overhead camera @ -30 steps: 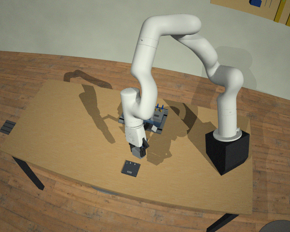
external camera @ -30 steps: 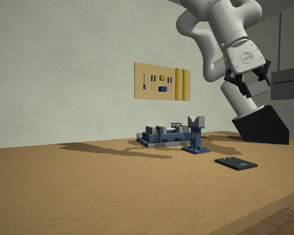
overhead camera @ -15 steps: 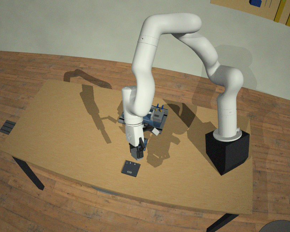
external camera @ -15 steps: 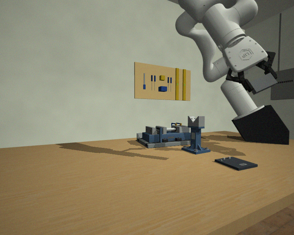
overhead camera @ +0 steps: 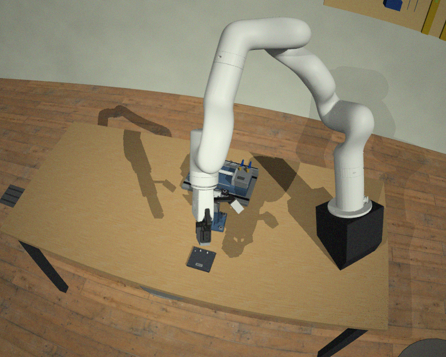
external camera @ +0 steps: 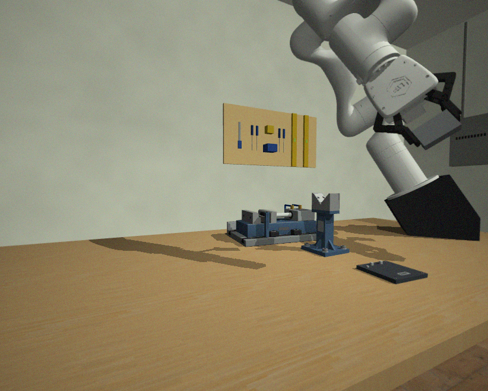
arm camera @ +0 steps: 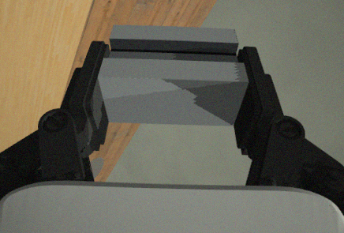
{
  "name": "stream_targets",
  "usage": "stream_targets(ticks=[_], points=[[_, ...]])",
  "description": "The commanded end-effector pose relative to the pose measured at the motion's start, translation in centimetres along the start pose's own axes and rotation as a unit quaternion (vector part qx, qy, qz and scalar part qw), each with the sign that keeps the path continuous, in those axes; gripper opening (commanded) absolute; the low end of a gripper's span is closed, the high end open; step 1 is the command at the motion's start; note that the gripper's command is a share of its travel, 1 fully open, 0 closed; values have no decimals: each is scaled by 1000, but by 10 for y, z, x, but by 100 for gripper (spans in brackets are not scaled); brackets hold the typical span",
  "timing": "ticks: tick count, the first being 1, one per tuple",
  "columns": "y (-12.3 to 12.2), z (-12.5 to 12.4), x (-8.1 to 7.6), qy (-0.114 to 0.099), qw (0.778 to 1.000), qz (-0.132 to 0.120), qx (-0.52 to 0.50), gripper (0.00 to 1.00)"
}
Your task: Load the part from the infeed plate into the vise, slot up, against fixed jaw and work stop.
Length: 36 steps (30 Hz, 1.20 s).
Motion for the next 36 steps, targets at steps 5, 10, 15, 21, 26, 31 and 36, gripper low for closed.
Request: stream_targets(ticks=[5, 10, 15, 21, 26, 31, 36], points=[[-9, -9, -8, -7, 994, -51, 99, 0], [-11, -13, -11, -5, 989, -67, 134, 0], [-14, -22, -16, 0, 977, -92, 192, 0], [-16, -35, -23, 11, 958, -120, 262, 0], [-16, -44, -27, 20, 942, -136, 307, 0], [-14, -54, -31, 31, 923, -151, 351, 0], [-11, -66, -37, 46, 898, -167, 405, 0]])
Point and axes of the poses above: the point where the finger pads meet when closed, its own x axis out along the fingers, its own z axis across the jaws, y = z × x, the point moved 9 cm from there along -x, back along the fingers, and after that the axes turned 12 degrees about -x, right-handed, at the moved point
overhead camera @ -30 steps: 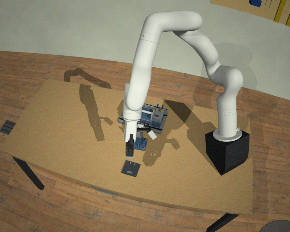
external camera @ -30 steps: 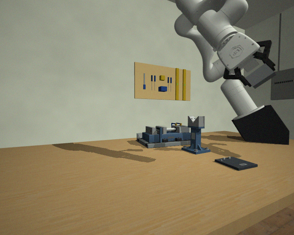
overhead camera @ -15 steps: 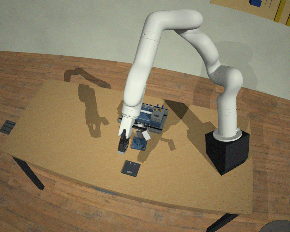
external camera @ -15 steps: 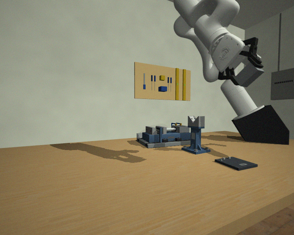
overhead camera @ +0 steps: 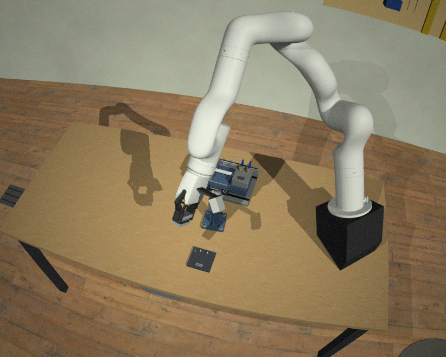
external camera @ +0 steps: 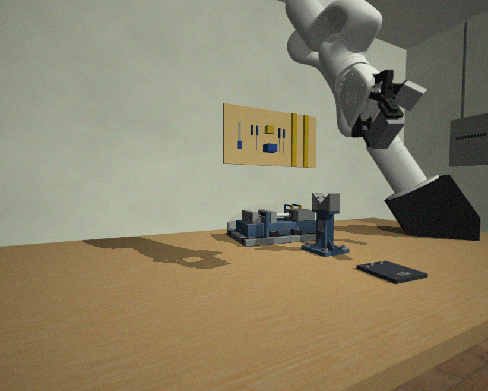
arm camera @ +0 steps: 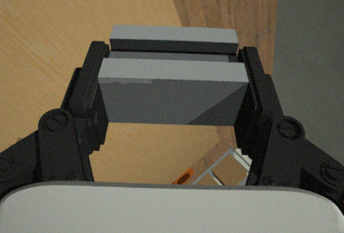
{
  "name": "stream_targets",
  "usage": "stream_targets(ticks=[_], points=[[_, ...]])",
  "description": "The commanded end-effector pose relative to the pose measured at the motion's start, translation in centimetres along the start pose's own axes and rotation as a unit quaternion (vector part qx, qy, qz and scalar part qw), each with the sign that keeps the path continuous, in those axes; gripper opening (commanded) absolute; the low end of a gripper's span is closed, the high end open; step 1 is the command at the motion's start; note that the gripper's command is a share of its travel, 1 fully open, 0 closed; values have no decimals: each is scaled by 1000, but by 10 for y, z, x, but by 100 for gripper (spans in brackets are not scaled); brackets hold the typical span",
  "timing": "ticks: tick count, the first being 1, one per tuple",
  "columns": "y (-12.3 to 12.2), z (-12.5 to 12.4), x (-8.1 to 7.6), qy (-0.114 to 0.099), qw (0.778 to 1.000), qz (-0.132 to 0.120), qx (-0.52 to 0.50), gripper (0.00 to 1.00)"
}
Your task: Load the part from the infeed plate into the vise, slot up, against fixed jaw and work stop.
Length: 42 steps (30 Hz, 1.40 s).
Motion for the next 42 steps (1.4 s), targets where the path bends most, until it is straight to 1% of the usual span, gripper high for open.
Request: stream_targets(ticks=[1, 6, 8, 15, 23, 25, 40, 42], points=[[-8, -7, -5, 30, 998, -23, 54, 0], [-14, -19, -9, 50, 992, -43, 108, 0], [-14, -19, -9, 50, 992, -43, 108, 0], [-19, -37, -17, 80, 978, -69, 178, 0], [-21, -58, -25, 117, 956, -92, 252, 0], [-21, -58, -25, 117, 956, -92, 252, 0], [-17, -93, -42, 182, 906, -120, 363, 0], [-17, -93, -42, 182, 906, -120, 363, 0]])
Point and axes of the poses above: the point where the finger pads meet when closed, its own x axis out along the fingers, its own z axis across the jaws, y = z × x, the point moved 9 cm from there along -x, back along the fingers, and after that the axes turned 12 degrees about -x, right-handed, at the moved point
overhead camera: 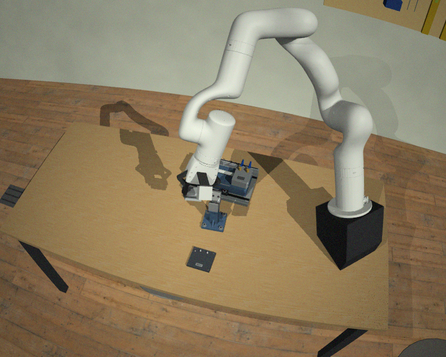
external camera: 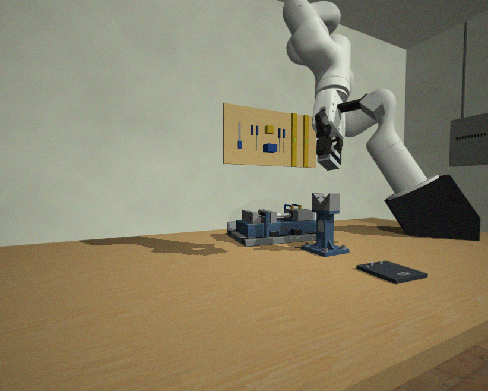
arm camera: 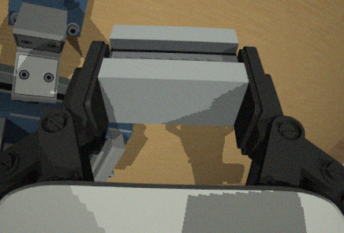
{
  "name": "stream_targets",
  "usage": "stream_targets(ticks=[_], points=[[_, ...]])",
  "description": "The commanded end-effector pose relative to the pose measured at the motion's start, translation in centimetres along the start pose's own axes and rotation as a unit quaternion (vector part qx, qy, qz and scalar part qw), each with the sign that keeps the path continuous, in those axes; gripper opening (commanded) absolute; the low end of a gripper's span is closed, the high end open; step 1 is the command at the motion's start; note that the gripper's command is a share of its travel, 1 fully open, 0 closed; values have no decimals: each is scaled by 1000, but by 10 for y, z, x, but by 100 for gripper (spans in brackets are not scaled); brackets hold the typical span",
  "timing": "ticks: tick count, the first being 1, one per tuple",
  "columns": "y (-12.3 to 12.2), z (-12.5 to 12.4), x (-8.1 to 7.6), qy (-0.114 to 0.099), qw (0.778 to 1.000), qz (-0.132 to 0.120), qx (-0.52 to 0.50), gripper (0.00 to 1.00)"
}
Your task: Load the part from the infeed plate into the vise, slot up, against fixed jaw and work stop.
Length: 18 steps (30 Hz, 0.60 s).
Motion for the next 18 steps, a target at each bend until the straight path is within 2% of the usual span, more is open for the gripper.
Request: stream_targets(ticks=[1, 15, 18], points=[[-5, -4, -1, 22, 1000, -5, 21, 0], [-16, -29, -6, 79, 992, -26, 99, 0], [-16, -31, -6, 83, 991, -27, 103, 0]])
Point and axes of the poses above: the point where the finger pads meet when closed, its own x axis out along the fingers, its own z axis across the jaws, y = z × x, the point moved 9 cm from there along -x, back along the fingers, and after that the axes turned 12 degrees about -x, right-handed, at the moved point
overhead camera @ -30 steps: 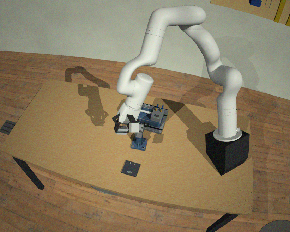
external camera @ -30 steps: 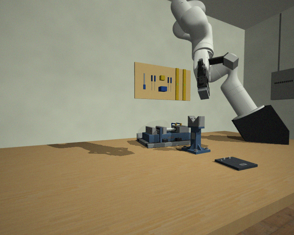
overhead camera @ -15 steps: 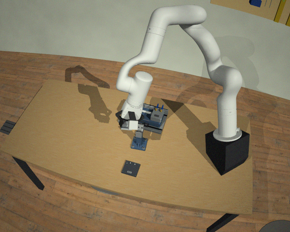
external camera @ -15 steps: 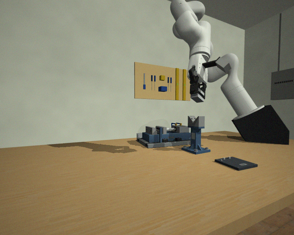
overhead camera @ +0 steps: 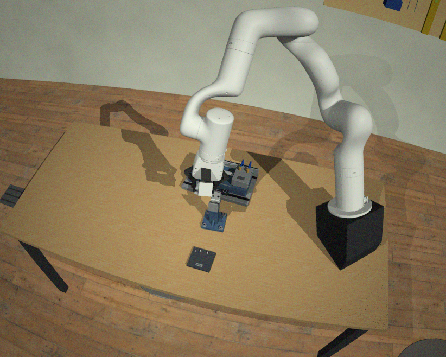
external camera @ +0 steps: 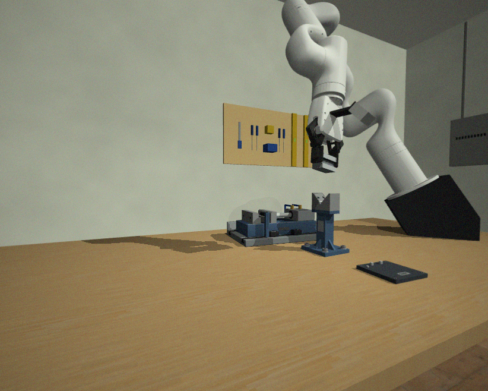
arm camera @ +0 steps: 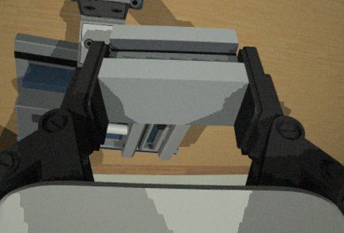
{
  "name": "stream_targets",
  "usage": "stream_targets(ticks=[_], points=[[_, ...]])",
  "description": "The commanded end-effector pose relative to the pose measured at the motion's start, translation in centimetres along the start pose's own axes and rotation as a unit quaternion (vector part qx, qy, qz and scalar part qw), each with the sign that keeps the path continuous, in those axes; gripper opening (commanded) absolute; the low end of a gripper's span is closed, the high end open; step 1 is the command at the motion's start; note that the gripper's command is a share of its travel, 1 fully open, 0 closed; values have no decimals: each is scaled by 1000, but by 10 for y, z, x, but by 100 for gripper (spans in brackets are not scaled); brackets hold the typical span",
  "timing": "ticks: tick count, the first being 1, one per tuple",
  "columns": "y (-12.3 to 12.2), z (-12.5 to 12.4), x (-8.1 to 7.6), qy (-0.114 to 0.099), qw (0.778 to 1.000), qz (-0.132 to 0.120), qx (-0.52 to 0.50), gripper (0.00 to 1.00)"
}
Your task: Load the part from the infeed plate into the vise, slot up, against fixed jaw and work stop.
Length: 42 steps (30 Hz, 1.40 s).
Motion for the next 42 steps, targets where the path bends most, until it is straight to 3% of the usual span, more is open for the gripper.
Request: stream_targets(ticks=[1, 14, 42], points=[[-3, -4, -1, 13, 1000, -3, 15, 0], [-10, -19, -2, 50, 997, -13, 59, 0], [-14, -31, -4, 78, 993, -20, 91, 0]])
Point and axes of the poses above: the point where the finger pads meet when closed, its own x axis out along the fingers, its own z axis across the jaws, y = z × x, the point moved 9 cm from there along -x, back along the fingers, and after that the axes turned 12 degrees about -x, right-handed, at the moved point
